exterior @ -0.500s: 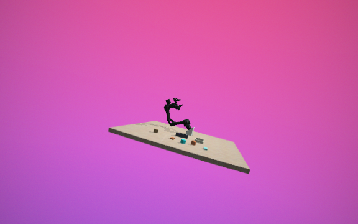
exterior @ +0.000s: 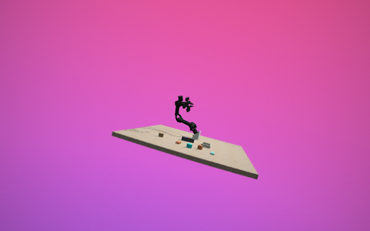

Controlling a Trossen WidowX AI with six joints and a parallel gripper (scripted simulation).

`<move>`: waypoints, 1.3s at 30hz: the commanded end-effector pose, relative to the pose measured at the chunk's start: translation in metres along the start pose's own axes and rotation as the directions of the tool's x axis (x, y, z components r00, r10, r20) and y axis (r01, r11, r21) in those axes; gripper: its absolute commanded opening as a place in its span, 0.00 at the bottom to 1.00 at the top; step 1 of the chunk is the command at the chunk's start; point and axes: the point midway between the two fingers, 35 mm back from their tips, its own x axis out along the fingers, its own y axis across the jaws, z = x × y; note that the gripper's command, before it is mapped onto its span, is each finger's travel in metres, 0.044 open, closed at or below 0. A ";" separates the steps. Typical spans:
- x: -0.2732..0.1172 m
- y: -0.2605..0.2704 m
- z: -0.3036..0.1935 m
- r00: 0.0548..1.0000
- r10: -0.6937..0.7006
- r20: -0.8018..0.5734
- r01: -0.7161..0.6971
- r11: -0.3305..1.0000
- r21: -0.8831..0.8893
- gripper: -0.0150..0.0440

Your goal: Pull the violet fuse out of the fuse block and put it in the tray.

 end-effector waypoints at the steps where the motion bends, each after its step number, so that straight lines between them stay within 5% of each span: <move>1: 0.042 0.000 0.051 0.971 -0.153 0.184 0.167 0.984 -0.060 0.38; 8: 0.095 -0.032 0.146 0.789 -0.469 0.397 0.558 0.818 -0.142 0.38; 15: 0.120 -0.095 0.238 0.429 -0.752 0.501 0.904 0.355 -0.240 0.38; 23: 0.119 -0.174 0.310 -0.025 -0.872 0.489 0.866 -0.264 -0.425 0.38; 39: 0.116 -0.183 0.324 -0.060 -0.872 0.485 0.842 -0.305 -0.445 0.38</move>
